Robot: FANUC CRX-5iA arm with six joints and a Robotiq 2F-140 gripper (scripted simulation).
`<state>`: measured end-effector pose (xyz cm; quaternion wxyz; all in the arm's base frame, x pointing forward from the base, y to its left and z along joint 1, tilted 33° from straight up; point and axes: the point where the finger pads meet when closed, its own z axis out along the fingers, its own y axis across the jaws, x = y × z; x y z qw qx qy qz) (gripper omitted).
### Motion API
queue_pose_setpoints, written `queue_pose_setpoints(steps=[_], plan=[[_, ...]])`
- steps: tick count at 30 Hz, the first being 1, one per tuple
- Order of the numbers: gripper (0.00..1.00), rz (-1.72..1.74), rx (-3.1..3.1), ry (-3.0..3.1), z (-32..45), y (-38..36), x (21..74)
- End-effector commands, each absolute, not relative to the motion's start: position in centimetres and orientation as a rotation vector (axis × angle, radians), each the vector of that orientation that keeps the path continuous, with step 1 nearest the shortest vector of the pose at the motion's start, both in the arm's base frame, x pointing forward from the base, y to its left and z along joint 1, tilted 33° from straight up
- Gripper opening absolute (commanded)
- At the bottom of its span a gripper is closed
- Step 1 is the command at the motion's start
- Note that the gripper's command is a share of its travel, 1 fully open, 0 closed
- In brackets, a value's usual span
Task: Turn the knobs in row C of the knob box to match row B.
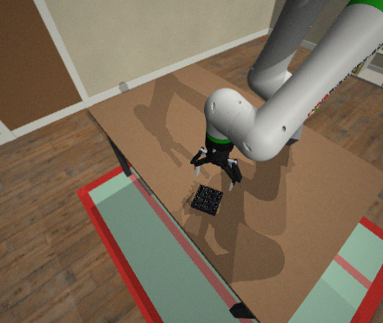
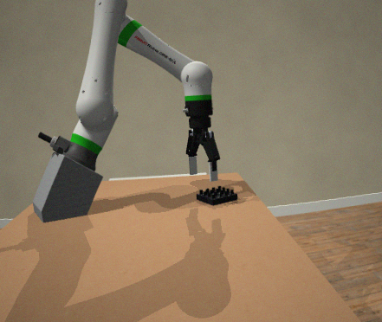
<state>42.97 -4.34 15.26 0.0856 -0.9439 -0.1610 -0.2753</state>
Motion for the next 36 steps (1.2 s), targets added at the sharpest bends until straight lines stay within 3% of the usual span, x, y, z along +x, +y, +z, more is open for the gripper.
queue_pose_setpoints(steps=[1,36], plan=[[1.0,-0.821,-2.814,-0.48,15.3,-4.3,43.0],[1.0,-0.814,-2.811,-0.483,13.1,-5.6,40.0]])
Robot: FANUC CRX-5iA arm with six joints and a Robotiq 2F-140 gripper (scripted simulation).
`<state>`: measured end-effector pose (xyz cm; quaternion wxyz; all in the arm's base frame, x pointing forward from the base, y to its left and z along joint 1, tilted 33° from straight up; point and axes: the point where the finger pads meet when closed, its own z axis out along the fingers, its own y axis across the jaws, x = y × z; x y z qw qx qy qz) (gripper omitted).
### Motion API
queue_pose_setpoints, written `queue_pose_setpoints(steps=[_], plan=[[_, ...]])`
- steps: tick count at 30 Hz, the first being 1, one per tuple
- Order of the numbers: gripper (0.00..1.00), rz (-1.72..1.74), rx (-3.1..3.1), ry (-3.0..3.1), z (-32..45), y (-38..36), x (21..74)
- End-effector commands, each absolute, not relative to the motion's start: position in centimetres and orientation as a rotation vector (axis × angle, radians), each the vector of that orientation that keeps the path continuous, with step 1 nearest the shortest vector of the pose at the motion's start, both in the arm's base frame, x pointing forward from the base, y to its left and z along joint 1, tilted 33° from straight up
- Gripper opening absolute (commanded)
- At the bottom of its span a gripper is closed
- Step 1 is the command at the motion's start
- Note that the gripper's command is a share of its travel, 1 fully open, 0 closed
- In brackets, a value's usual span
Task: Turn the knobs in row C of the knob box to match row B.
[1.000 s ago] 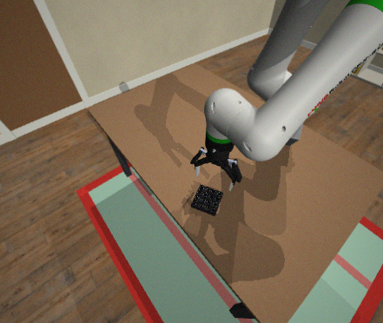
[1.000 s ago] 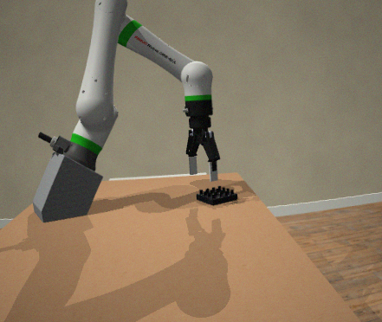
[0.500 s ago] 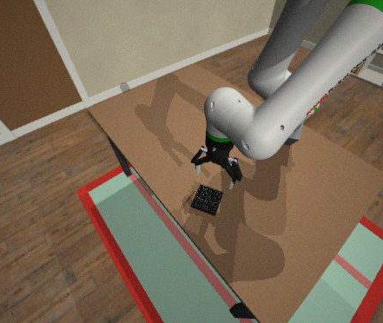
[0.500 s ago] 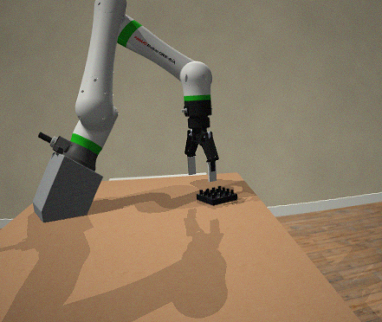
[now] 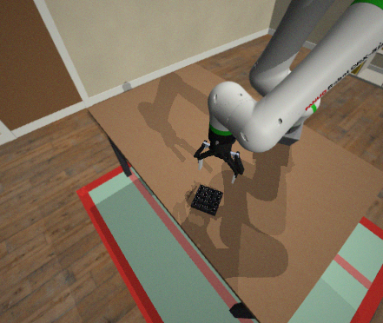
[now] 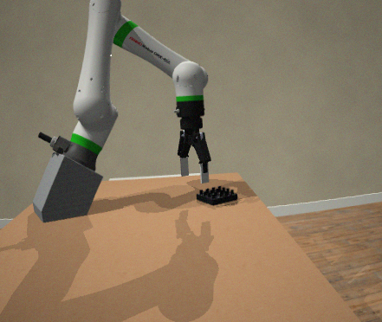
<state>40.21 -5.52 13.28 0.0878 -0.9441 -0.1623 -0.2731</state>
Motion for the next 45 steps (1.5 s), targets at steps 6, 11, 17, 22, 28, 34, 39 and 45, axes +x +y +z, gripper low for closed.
queue_pose_setpoints(steps=[6,11,17,22,28,34,39,45], plan=[[1.0,-0.814,-2.811,-0.483,12.7,-5.9,39.4],[1.0,-0.814,-2.811,-0.483,12.4,-6.1,38.9],[1.0,-0.814,-2.811,-0.483,12.2,-6.2,38.7],[1.0,-0.814,-2.811,-0.483,12.2,-6.2,38.7],[1.0,-0.814,-2.811,-0.483,12.2,-6.2,38.7],[1.0,-0.814,-2.811,-0.483,12.2,-6.2,38.7],[1.0,-0.814,-2.811,-0.483,12.2,-6.2,38.7],[1.0,-0.814,-2.811,-0.483,12.2,-6.2,38.7]])
